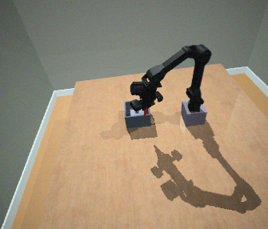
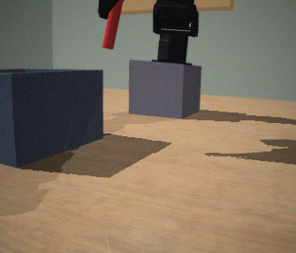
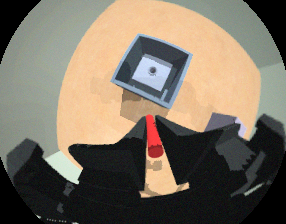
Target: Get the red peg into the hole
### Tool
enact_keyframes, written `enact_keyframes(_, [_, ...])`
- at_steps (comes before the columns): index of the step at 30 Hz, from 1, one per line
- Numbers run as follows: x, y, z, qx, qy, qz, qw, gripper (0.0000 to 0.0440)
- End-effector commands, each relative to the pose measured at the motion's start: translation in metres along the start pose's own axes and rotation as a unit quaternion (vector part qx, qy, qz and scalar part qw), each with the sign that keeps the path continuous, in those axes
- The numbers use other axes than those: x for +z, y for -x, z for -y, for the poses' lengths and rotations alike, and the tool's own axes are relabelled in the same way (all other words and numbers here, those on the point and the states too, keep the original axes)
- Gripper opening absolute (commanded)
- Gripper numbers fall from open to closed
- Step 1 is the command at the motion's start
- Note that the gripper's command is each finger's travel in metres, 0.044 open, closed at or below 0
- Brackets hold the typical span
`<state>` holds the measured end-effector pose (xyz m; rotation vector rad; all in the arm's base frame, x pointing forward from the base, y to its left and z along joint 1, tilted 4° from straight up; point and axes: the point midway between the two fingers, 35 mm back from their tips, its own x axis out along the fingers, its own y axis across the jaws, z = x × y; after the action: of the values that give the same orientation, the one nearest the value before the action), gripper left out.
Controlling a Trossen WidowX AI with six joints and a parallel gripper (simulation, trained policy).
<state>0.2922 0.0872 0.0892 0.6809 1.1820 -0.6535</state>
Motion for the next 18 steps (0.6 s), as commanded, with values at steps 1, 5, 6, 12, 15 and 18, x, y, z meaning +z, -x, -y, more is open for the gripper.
enact_keyframes(1, [0.016, 0.000, 0.000, -0.002, -0.010, 0.006, 1.000, 0.0000])
enact_keyframes(5, [0.033, -0.004, 0.003, -0.007, -0.025, 0.009, 1.000, 0.0000])
enact_keyframes(6, [0.037, -0.005, 0.004, -0.007, -0.028, 0.010, 1.000, 0.0000])
enact_keyframes(12, [0.060, -0.014, 0.008, -0.013, -0.049, 0.012, 0.999, 0.0000])
enact_keyframes(15, [0.071, -0.020, 0.010, -0.016, -0.060, 0.011, 0.998, 0.0001])
enact_keyframes(18, [0.081, -0.026, 0.012, -0.019, -0.069, 0.010, 0.997, 0.0003])
